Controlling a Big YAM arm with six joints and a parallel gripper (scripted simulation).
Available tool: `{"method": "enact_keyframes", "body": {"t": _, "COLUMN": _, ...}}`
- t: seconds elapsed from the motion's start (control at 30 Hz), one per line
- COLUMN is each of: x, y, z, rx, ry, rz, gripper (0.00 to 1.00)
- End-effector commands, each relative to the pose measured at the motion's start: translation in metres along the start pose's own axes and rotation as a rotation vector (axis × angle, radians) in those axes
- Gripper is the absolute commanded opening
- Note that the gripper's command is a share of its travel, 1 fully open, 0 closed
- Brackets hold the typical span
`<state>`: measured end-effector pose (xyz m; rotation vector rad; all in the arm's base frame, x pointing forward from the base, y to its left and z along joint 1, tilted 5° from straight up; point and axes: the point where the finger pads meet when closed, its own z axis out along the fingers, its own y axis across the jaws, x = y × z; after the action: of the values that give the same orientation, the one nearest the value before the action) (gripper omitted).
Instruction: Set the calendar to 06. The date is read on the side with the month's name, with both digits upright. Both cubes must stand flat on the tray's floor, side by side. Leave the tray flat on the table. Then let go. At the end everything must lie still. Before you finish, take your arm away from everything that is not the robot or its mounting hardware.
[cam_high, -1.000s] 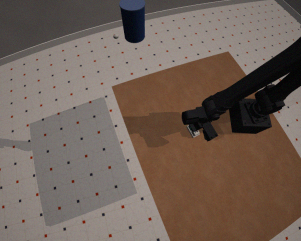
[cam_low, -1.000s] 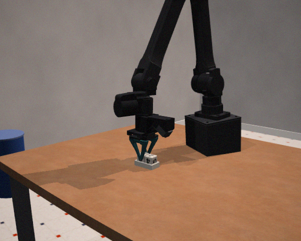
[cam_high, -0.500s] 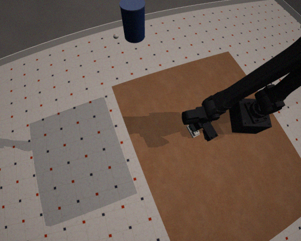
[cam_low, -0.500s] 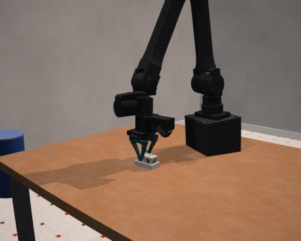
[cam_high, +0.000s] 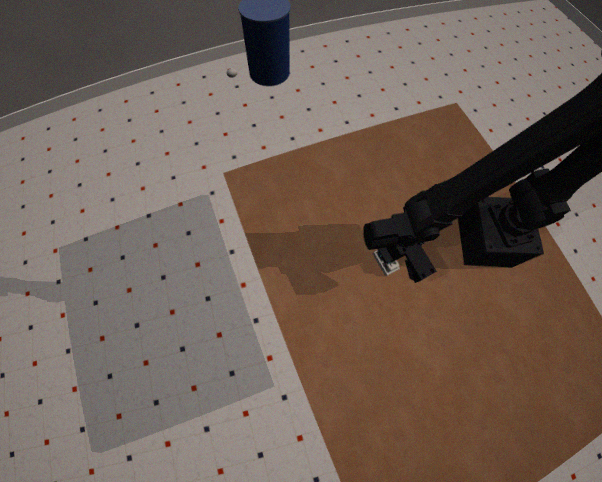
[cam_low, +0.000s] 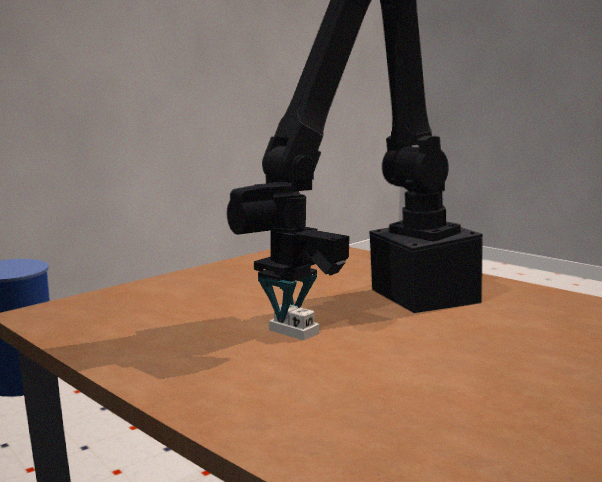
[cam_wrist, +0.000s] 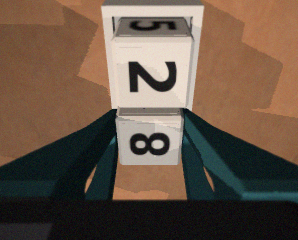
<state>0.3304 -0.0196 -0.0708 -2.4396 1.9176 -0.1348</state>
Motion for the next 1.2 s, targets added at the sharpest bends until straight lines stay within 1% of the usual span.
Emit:
{"method": "enact_keyframes", "body": {"t": 0.0, "x": 0.010, "y": -0.019, "z": 0.000, "rx": 0.033, "ry": 0.007, "rz": 0.000, "gripper": 0.34}}
{"method": "enact_keyframes", "body": {"t": 0.03, "x": 0.010, "y": -0.019, "z": 0.000, "rx": 0.033, "ry": 0.007, "rz": 0.000, "gripper": 0.37}}
{"method": "enact_keyframes", "body": {"t": 0.1, "x": 0.010, "y": -0.019, "z": 0.000, "rx": 0.033, "ry": 0.007, "rz": 0.000, "gripper": 0.37}}
{"method": "enact_keyframes", "body": {"t": 0.13, "x": 0.010, "y": -0.019, "z": 0.000, "rx": 0.033, "ry": 0.007, "rz": 0.000, "gripper": 0.41}}
{"method": "enact_keyframes", "body": {"t": 0.2, "x": 0.010, "y": -0.019, "z": 0.000, "rx": 0.033, "ry": 0.007, "rz": 0.000, "gripper": 0.41}}
{"method": "enact_keyframes", "body": {"t": 0.23, "x": 0.010, "y": -0.019, "z": 0.000, "rx": 0.033, "ry": 0.007, "rz": 0.000, "gripper": 0.45}}
{"method": "enact_keyframes", "body": {"t": 0.67, "x": 0.010, "y": -0.019, "z": -0.001, "rx": 0.032, "ry": 0.007, "rz": 0.000, "gripper": 0.45}}
{"method": "enact_keyframes", "body": {"t": 0.73, "x": 0.008, "y": -0.014, "z": -0.003, "rx": 0.012, "ry": 0.000, "rz": -0.001, "gripper": 0.45}}
{"method": "enact_keyframes", "body": {"t": 0.77, "x": 0.011, "y": -0.021, "z": -0.015, "rx": 0.043, "ry": 0.010, "rz": -0.001, "gripper": 0.45}}
{"method": "enact_keyframes", "body": {"t": 0.9, "x": 0.010, "y": -0.022, "z": -0.029, "rx": 0.045, "ry": 0.010, "rz": -0.001, "gripper": 0.45}}
{"method": "enact_keyframes", "body": {"t": 0.97, "x": 0.010, "y": -0.022, "z": -0.029, "rx": 0.045, "ry": 0.010, "rz": -0.001, "gripper": 0.45}}
{"method": "enact_keyframes", "body": {"t": 1.17, "x": 0.008, "y": -0.024, "z": -0.062, "rx": 0.050, "ry": 0.011, "rz": -0.001, "gripper": 0.45}}
